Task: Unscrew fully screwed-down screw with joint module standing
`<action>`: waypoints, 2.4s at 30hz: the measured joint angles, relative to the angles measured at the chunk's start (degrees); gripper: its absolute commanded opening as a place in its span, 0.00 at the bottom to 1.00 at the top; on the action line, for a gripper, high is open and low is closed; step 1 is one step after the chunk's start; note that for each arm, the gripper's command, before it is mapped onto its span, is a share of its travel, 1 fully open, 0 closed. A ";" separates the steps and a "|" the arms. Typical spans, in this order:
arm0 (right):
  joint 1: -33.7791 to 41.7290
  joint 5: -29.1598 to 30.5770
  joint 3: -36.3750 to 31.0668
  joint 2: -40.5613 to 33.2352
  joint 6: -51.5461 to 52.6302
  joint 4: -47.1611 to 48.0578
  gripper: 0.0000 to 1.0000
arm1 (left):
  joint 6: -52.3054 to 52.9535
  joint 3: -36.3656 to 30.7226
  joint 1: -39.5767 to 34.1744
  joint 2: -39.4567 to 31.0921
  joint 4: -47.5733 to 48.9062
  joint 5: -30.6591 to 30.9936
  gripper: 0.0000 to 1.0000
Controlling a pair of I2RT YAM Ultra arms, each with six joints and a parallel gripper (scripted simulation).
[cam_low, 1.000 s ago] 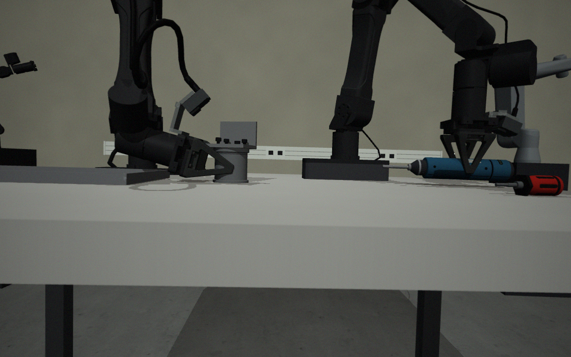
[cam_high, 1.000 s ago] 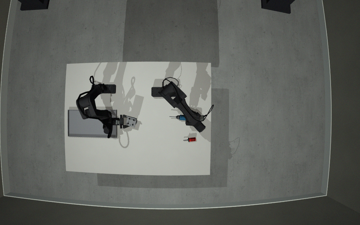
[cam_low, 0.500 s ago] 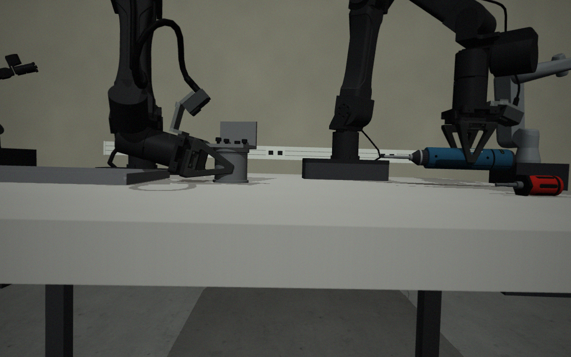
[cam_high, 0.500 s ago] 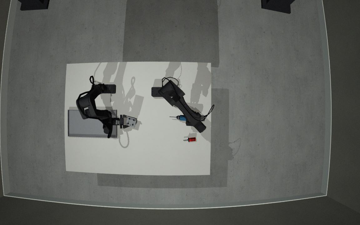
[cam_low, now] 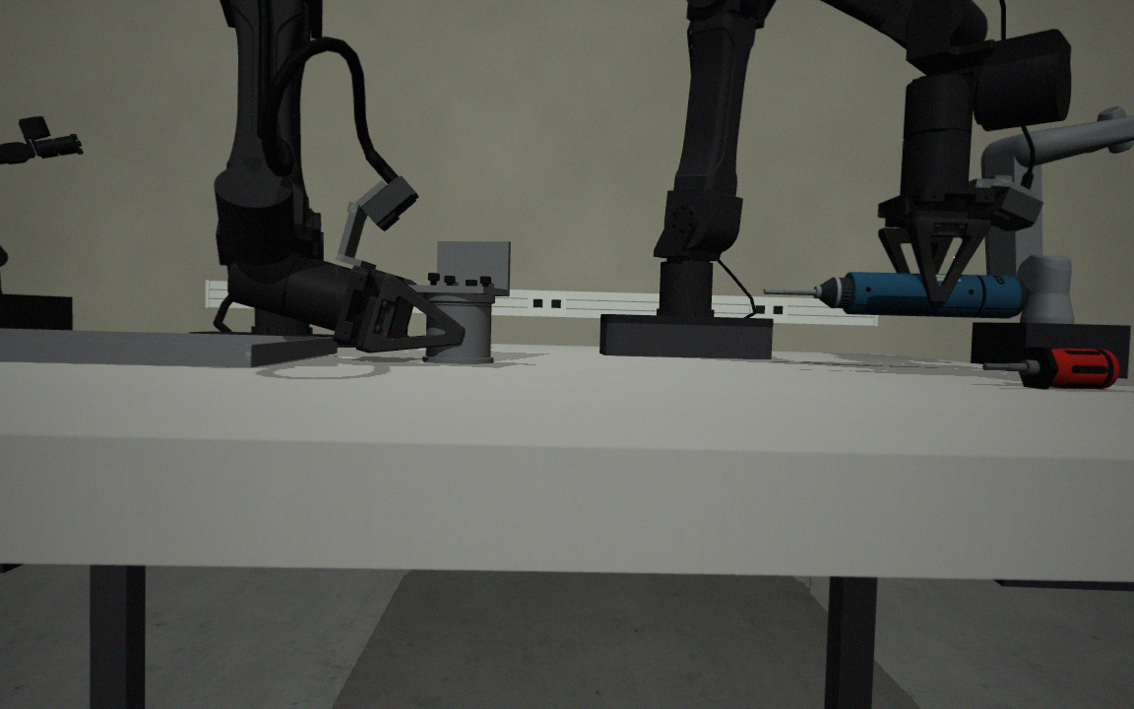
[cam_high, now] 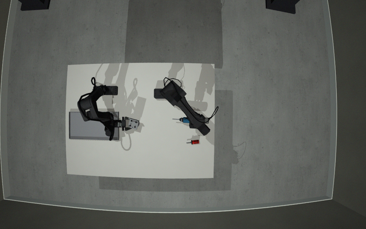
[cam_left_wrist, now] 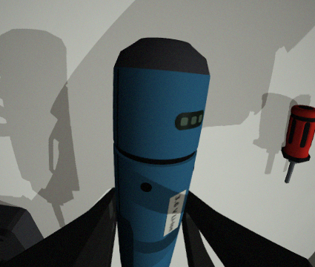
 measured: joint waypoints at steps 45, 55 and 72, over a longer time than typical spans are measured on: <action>0.00 0.00 0.00 0.00 0.00 0.00 0.59 | 0.00 6.82 0.00 -2.49 -10.32 0.00 0.42; 0.00 0.00 0.00 0.00 0.00 0.00 0.59 | 0.00 6.82 0.00 -2.49 -10.38 0.00 0.42; 0.00 0.00 0.00 0.00 0.00 0.00 0.59 | 0.09 6.82 0.00 -2.49 -10.62 -0.09 0.42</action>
